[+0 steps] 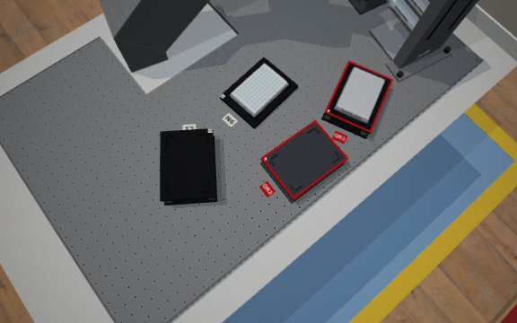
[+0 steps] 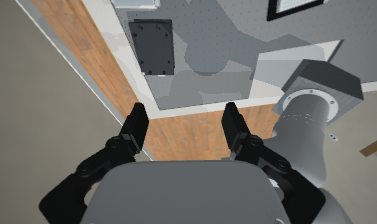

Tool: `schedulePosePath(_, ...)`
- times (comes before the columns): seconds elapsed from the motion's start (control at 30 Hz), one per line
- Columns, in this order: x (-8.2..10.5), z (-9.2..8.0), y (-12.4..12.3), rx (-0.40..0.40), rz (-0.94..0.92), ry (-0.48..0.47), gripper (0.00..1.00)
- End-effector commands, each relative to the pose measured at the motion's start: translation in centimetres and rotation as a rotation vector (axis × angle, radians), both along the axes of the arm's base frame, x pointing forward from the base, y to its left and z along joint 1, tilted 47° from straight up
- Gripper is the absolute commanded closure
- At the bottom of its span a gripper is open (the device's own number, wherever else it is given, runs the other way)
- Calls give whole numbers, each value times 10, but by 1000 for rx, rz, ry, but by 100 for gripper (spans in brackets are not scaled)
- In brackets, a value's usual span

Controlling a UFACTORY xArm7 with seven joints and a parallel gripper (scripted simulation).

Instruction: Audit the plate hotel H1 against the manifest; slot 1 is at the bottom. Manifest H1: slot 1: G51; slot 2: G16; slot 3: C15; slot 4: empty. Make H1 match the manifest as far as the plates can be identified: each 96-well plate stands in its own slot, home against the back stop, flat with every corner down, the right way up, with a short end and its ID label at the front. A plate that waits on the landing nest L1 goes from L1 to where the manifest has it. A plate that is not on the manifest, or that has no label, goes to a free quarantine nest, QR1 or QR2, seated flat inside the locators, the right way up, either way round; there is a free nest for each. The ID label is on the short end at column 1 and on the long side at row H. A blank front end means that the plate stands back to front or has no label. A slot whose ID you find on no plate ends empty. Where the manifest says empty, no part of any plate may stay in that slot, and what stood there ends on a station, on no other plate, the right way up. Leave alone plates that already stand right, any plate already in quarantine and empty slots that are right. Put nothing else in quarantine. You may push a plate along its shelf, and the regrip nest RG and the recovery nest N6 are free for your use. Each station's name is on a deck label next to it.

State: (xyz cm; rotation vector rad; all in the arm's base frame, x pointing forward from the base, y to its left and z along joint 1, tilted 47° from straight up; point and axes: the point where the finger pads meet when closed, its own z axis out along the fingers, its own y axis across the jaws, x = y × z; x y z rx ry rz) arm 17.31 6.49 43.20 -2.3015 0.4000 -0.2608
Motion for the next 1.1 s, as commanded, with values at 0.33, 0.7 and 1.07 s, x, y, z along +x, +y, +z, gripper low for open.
schedulePosePath(0.33, -37, 31, 46, 2, -2, -2, 0)
schedulePosePath(0.7, -77, 46, 81, 2, -2, -2, 0)
schedulePosePath(1.07, -110, 59, 109, 2, -1, -2, 0)
